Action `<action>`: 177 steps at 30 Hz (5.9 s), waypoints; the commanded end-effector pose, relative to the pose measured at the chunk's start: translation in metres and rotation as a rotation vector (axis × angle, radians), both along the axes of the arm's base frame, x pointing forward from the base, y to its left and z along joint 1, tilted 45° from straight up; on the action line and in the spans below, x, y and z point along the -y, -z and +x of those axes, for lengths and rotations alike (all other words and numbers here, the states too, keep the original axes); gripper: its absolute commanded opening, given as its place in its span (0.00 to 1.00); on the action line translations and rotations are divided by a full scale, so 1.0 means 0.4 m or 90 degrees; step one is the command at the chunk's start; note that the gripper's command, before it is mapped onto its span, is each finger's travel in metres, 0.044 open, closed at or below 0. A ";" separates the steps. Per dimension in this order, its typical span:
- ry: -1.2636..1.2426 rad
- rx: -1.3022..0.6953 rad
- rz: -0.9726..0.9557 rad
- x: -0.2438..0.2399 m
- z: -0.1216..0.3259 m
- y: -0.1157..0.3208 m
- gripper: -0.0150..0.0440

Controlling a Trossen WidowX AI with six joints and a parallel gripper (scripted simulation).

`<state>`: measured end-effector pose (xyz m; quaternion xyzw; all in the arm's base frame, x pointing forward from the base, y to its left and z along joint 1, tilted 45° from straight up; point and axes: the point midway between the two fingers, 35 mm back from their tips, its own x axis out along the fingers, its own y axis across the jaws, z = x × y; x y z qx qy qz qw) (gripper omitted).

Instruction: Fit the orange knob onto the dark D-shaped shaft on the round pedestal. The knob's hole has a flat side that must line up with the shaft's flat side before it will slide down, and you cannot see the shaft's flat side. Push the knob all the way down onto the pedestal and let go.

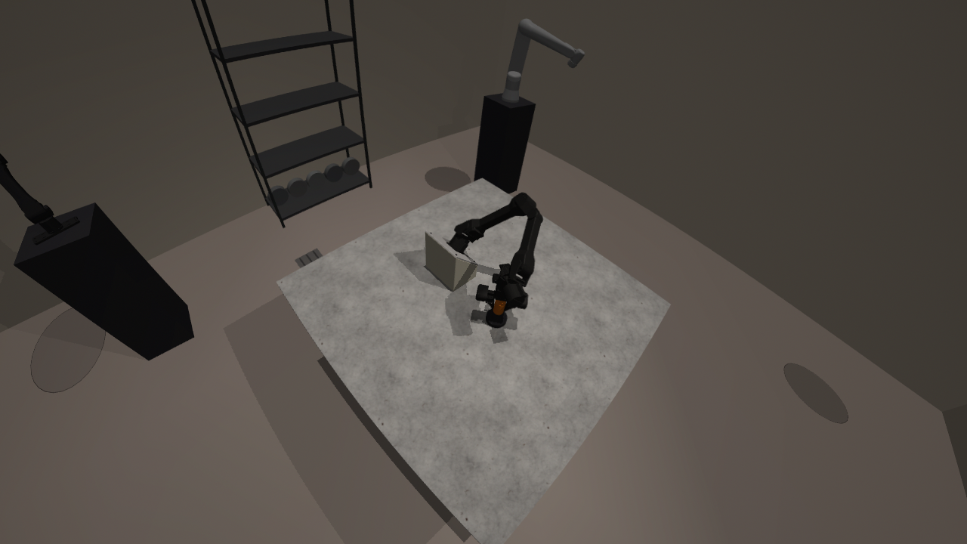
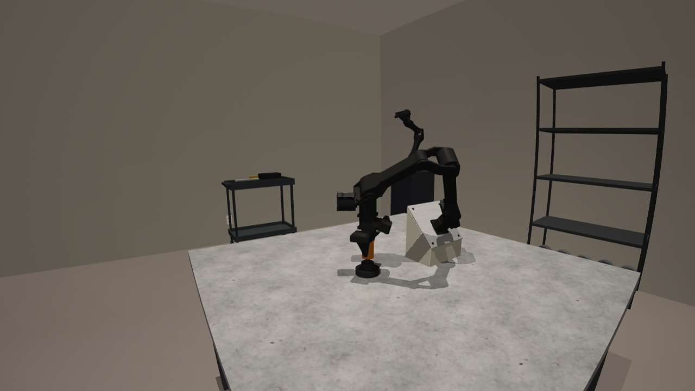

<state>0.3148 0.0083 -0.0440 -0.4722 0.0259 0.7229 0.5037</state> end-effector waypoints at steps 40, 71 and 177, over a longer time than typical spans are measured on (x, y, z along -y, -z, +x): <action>-0.095 0.096 0.005 -0.001 0.005 -0.001 0.25; 0.181 -0.177 -0.012 0.006 0.006 -0.006 0.25; 1.134 -1.123 -0.073 0.002 0.000 0.000 0.25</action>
